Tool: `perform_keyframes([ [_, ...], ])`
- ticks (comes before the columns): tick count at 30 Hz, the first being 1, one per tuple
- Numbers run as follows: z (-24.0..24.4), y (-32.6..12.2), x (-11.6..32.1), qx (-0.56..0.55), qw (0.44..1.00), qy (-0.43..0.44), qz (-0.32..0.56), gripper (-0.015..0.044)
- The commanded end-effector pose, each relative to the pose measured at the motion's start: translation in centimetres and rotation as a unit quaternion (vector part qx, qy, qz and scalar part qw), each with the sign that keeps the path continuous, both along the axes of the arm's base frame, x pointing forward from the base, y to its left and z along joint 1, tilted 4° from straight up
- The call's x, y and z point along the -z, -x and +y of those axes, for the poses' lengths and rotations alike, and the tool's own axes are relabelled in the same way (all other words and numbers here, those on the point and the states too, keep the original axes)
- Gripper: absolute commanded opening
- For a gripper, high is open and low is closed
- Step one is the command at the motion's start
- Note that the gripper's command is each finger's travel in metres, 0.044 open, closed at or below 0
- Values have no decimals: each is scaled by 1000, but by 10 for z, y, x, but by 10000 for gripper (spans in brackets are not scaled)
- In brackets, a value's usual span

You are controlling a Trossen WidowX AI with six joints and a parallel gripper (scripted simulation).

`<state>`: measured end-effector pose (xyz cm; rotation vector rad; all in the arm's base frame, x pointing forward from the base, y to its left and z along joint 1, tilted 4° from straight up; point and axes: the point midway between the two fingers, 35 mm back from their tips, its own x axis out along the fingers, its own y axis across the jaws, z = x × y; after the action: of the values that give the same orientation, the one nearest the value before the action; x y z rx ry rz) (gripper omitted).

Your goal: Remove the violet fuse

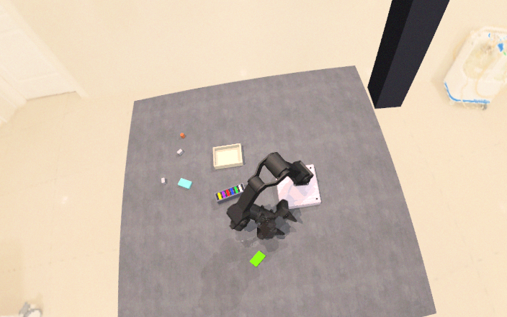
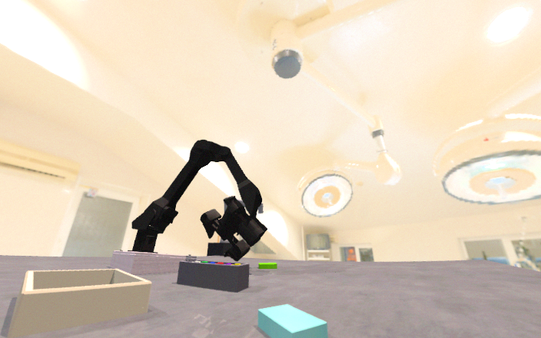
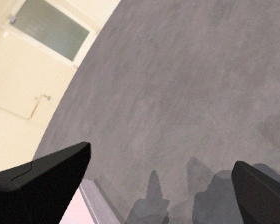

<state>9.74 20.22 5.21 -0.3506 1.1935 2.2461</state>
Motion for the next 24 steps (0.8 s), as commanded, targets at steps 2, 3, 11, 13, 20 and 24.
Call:
perform_keyframes([
  [2,-1,-1,-9,0,1000,0,0,400],
  [3,-1,-1,-20,0,1000,0,0,400],
  [11,-5,-12,-23,39,998,58,3,321],
  [13,-11,-27,-18,92,986,137,7,269],
  [20,-37,-83,-4,314,870,378,26,85],
  [24,-56,-117,1,454,750,479,48,71],
])
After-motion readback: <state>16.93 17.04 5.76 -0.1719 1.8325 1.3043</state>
